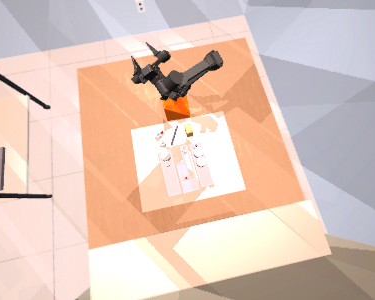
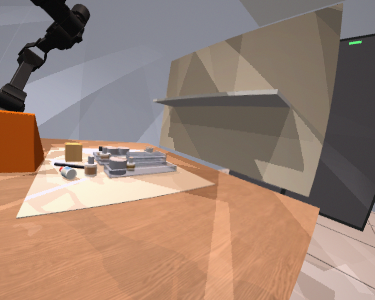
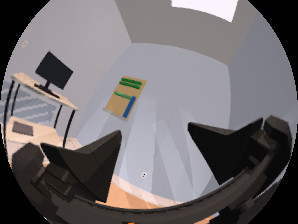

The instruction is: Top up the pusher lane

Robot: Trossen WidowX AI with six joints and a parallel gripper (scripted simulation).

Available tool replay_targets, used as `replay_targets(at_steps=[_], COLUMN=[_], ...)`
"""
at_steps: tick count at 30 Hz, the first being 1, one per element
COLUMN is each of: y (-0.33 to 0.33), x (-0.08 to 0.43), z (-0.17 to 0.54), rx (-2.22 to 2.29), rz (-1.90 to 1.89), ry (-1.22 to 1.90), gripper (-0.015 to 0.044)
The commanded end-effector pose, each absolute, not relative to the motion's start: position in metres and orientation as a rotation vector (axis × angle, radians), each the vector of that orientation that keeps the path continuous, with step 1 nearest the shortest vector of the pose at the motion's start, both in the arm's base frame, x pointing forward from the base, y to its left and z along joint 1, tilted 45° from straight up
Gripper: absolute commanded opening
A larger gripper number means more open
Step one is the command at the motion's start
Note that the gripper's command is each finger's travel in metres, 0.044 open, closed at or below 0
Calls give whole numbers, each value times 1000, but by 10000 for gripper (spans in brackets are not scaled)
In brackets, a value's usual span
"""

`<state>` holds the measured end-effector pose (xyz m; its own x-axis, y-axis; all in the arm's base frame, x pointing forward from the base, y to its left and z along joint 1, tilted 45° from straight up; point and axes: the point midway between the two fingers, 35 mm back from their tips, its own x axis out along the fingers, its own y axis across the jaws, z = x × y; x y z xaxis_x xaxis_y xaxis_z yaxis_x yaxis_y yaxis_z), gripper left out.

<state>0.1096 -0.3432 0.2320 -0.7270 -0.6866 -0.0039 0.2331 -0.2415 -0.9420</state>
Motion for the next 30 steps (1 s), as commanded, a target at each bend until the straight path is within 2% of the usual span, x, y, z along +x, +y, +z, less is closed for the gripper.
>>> replay_targets(at_steps=[1,2,9,15,22,30], y=[-344,-347,-372,-356,-291,-180], x=[111,115,191,251,293,303], z=[231,228,161,82,-5,-64], rx=[-566,-581,-744,-738,-565,-185], rz=[-2001,-1970,-1399,-864,-279,288], ry=[1423,1427,1477,1513,1533,1533], gripper=[426,440,440,440,440,440])
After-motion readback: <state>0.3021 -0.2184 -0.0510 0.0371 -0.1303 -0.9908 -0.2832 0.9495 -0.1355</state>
